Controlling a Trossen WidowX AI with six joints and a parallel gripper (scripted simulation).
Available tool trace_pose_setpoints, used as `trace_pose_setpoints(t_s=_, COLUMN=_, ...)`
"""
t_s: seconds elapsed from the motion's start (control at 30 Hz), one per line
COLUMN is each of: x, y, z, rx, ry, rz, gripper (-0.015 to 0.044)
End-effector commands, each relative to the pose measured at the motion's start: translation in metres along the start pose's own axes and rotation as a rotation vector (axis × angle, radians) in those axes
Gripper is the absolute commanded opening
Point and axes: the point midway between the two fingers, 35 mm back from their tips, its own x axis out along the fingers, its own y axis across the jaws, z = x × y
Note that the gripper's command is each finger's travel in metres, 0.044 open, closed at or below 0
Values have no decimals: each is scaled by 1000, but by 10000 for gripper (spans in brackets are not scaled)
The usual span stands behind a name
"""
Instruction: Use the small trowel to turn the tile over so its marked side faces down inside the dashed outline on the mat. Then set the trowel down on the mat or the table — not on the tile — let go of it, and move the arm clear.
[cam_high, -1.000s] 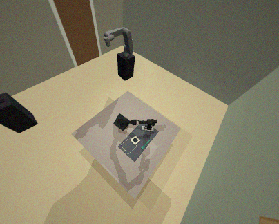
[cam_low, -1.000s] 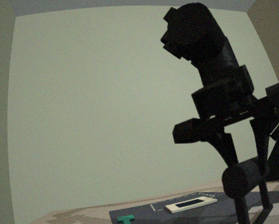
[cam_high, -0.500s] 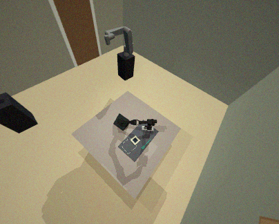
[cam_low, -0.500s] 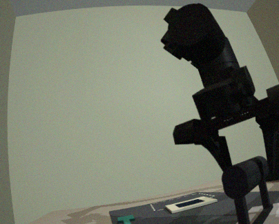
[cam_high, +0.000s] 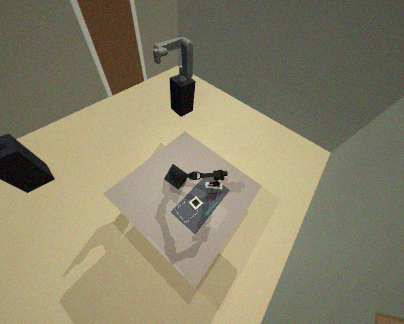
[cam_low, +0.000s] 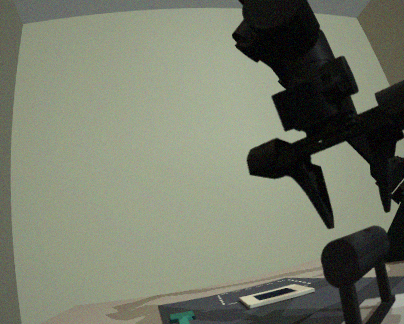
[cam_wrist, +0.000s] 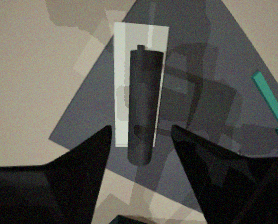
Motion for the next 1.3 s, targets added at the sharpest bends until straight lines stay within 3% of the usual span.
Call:
trace_pose_setpoints(t_s=0.0, x=-9, y=-3, z=0, rx=18, ry=-10, rz=7, gripper=270)
trace_pose_setpoints(t_s=1.17, x=35, y=-4, z=6, rx=29, ry=26, rz=1, gripper=270)
trace_pose_setpoints(t_s=1.27, x=35, y=-4, z=6, rx=29, ry=26, rz=1, gripper=191)
